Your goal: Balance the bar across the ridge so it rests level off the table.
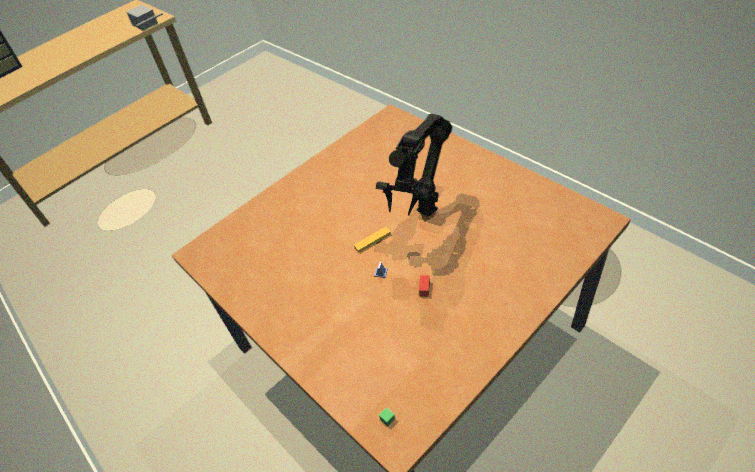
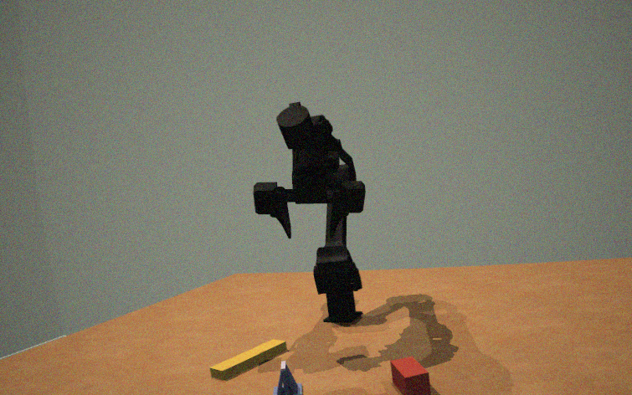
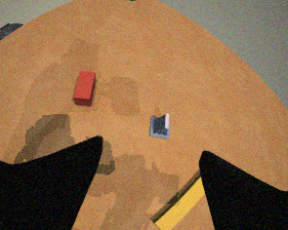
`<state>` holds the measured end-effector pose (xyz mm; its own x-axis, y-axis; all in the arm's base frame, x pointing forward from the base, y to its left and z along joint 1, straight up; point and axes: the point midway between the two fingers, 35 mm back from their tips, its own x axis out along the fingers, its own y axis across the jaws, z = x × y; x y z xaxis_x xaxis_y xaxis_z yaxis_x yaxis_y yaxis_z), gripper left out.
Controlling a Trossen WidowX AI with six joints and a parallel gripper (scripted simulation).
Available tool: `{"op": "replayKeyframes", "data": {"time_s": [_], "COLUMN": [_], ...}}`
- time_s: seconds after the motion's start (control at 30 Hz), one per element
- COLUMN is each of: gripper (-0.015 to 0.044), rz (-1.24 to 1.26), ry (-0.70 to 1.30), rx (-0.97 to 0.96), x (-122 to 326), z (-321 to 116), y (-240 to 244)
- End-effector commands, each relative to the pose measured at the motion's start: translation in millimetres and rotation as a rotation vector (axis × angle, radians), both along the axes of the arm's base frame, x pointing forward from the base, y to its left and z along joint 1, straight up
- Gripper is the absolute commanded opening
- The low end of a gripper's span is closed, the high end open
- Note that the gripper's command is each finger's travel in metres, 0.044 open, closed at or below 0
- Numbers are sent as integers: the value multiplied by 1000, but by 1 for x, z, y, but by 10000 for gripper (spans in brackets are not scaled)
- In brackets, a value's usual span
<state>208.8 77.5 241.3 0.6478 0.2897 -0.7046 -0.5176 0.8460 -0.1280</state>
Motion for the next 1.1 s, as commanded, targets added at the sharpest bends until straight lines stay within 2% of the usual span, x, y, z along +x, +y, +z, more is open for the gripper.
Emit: {"op": "replayKeyframes", "data": {"time_s": [0.0,0.57,1.07], "gripper": [315,315,315], "rz": [-65,-344,-605], "ry": [60,358,625], "rx": [-4,-10,-13], "x": [8,31,34], "z": [-9,-59,-101], "y": [-8,-55,-99]}}
